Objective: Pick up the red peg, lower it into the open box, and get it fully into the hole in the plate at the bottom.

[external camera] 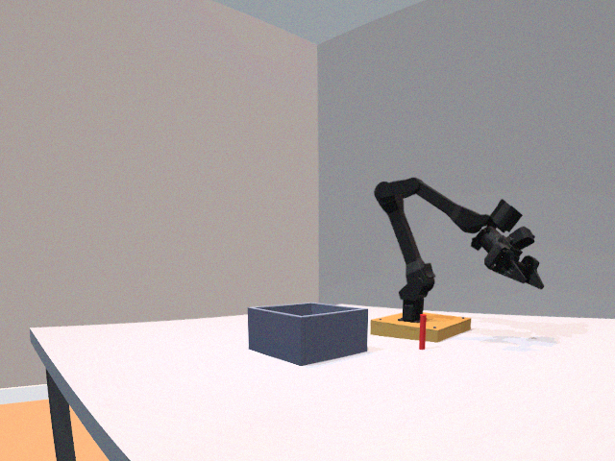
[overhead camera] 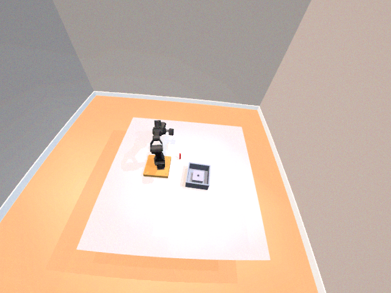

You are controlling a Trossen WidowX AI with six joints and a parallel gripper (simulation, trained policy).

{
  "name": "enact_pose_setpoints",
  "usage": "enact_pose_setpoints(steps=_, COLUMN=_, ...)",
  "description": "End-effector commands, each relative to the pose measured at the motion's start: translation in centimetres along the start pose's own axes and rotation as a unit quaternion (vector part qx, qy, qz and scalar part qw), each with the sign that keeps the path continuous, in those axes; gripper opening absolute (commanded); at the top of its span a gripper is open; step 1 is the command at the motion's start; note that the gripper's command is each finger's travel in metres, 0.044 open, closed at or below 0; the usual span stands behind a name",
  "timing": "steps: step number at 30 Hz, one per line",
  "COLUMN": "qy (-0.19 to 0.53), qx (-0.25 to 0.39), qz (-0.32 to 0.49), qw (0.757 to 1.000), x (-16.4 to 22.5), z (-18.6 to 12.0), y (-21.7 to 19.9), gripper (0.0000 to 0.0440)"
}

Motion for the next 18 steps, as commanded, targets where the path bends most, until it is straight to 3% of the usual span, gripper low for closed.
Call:
enact_pose_setpoints(steps=1, qy=0.024, qx=0.006, qz=0.034, qw=0.999, x=0.4, z=-0.1, y=-1.1, gripper=0.044)
enact_pose_setpoints(steps=9, qy=0.121, qx=0.034, qz=0.132, qw=0.983, x=2.8, z=0.0, y=-3.8, gripper=0.044)
enact_pose_setpoints(steps=18, qy=0.218, qx=0.073, qz=0.244, qw=0.942, x=5.2, z=-0.6, y=-6.4, gripper=0.044)
Point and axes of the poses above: the point midway between the two fingers, 35 mm back from their tips, its own z axis out along the fingers, its own y axis across the jaws, x = y × z, the point moved 7 cm from there along -z, back along the fingers, and after that the axes turned 15 degrees about -z, right-handed, at the moved point
